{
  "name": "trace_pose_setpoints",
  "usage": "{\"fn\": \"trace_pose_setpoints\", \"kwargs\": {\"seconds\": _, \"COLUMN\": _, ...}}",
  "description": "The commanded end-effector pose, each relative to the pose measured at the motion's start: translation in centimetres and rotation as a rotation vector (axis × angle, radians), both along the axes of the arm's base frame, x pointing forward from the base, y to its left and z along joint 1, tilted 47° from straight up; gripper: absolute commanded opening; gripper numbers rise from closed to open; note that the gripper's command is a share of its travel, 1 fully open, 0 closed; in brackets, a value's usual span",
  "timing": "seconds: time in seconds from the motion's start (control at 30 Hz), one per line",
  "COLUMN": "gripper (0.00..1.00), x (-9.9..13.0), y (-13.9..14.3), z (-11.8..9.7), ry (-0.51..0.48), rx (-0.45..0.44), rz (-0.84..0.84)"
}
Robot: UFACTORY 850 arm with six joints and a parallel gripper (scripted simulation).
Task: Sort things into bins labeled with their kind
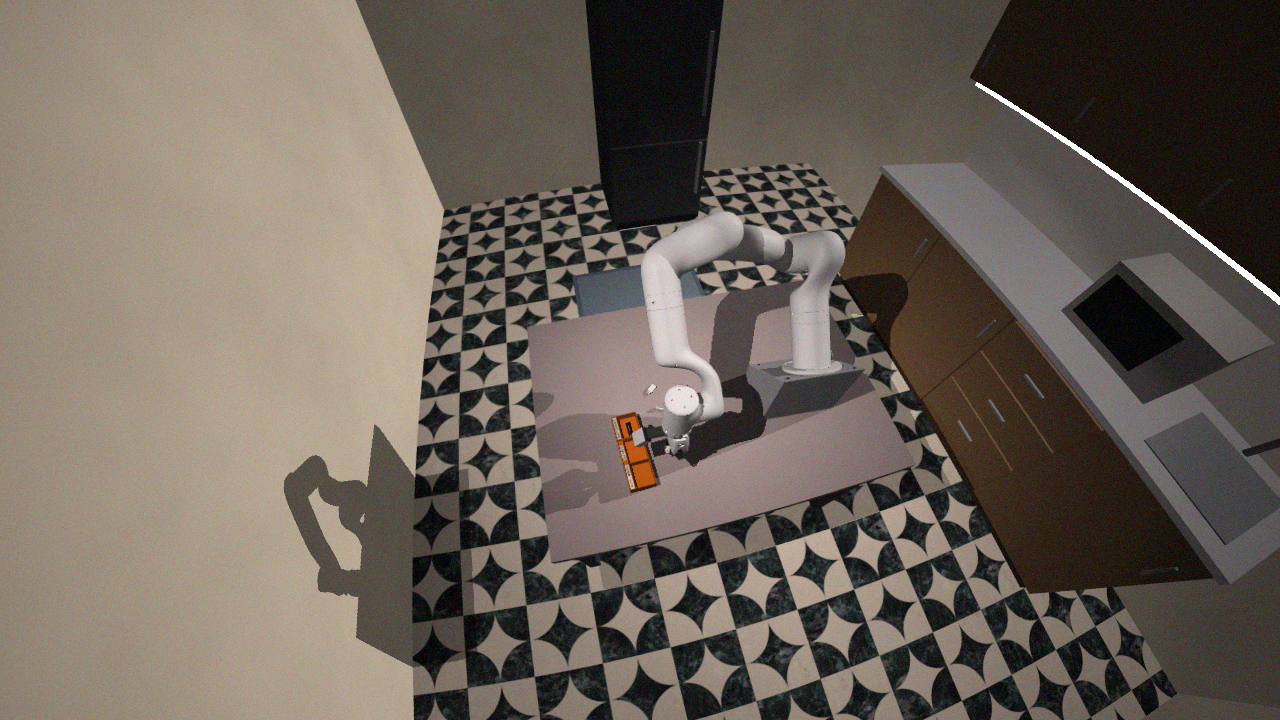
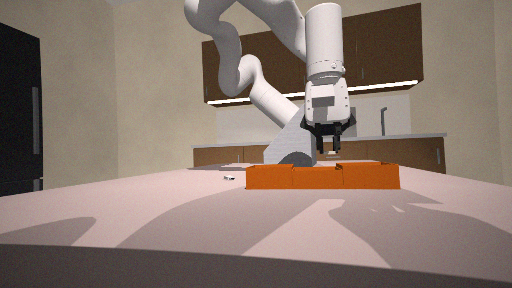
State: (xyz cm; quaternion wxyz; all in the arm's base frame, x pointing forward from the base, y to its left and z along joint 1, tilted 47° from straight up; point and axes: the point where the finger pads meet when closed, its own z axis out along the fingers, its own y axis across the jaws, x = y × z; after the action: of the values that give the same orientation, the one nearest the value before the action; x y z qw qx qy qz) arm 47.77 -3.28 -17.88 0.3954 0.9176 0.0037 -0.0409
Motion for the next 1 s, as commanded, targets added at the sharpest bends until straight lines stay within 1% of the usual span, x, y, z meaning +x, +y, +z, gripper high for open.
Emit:
{"fn": "trace_pose_setpoints", "kwargs": {"seconds": 0.0, "gripper": 0.00, "x": 0.1, "y": 0.4, "z": 0.3, "ry": 0.000, "rx": 0.000, "rz": 0.000}}
{"fn": "trace_pose_setpoints", "kwargs": {"seconds": 0.43, "gripper": 0.00, "x": 0.1, "y": 0.3, "z": 0.3, "ry": 0.000, "rx": 0.000, "rz": 0.000}}
{"fn": "trace_pose_setpoints", "kwargs": {"seconds": 0.63, "gripper": 0.00, "x": 3.5, "y": -0.5, "z": 0.8, "ry": -0.001, "rx": 0.000, "rz": 0.000}}
{"fn": "trace_pose_setpoints", "kwargs": {"seconds": 0.77, "gripper": 0.00, "x": 3.7, "y": -0.6, "z": 0.9, "ry": -0.001, "rx": 0.000, "rz": 0.000}}
{"fn": "trace_pose_setpoints", "kwargs": {"seconds": 0.87, "gripper": 0.00, "x": 5.4, "y": -1.0, "z": 1.1, "ry": -0.109, "rx": -0.011, "rz": -0.102}}
{"fn": "trace_pose_setpoints", "kwargs": {"seconds": 0.97, "gripper": 0.00, "x": 7.1, "y": -1.4, "z": 1.4, "ry": -0.169, "rx": -0.016, "rz": -0.158}}
